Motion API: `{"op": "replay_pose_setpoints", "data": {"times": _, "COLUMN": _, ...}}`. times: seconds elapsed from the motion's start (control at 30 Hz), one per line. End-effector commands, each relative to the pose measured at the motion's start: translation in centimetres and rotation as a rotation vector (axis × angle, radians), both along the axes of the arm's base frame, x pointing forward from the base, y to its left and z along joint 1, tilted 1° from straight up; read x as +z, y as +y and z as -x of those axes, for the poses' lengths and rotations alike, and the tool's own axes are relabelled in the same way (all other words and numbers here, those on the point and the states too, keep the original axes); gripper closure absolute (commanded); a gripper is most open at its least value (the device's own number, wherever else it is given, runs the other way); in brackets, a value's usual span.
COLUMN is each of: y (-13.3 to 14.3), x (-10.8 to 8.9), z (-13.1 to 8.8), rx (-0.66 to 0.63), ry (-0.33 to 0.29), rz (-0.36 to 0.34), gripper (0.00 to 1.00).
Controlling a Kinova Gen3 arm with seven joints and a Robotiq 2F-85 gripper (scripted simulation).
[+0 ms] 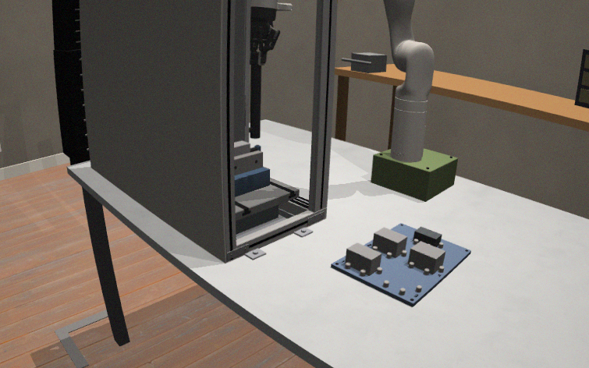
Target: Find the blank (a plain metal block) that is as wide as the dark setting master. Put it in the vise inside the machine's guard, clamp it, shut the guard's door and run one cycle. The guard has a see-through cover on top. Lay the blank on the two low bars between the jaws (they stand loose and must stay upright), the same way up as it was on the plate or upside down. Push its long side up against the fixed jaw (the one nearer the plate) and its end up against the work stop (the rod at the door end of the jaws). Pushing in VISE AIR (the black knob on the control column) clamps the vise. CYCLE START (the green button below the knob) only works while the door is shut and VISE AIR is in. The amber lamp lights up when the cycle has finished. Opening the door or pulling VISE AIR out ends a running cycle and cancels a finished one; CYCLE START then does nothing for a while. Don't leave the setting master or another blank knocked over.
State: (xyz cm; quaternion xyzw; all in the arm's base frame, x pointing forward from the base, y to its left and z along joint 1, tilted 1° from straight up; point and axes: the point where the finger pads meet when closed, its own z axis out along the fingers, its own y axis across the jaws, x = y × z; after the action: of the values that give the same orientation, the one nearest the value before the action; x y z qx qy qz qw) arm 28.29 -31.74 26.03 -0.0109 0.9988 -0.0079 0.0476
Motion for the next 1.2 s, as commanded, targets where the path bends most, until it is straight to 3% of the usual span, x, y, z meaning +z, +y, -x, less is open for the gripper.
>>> {"op": "replay_pose_setpoints", "data": {"times": 0.0, "y": 0.0, "x": 0.1, "z": 0.0, "rx": 0.000, "ry": -0.001, "rz": 0.001, "gripper": 0.61}}
{"op": "replay_pose_setpoints", "data": {"times": 0.93, "y": 1.0, "x": 0.1, "z": -0.2, "rx": -0.007, "ry": -0.005, "rz": -0.006, "gripper": 0.61}}
{"op": "replay_pose_setpoints", "data": {"times": 1.1, "y": 4.7, "x": 0.0, "z": -0.1, "rx": -0.007, "ry": -0.005, "rz": -0.006, "gripper": 0.61}}
{"op": "replay_pose_setpoints", "data": {"times": 1.17, "y": 4.7, "x": 0.0, "z": -0.1, "rx": -0.007, "ry": -0.005, "rz": -0.006, "gripper": 0.61}}
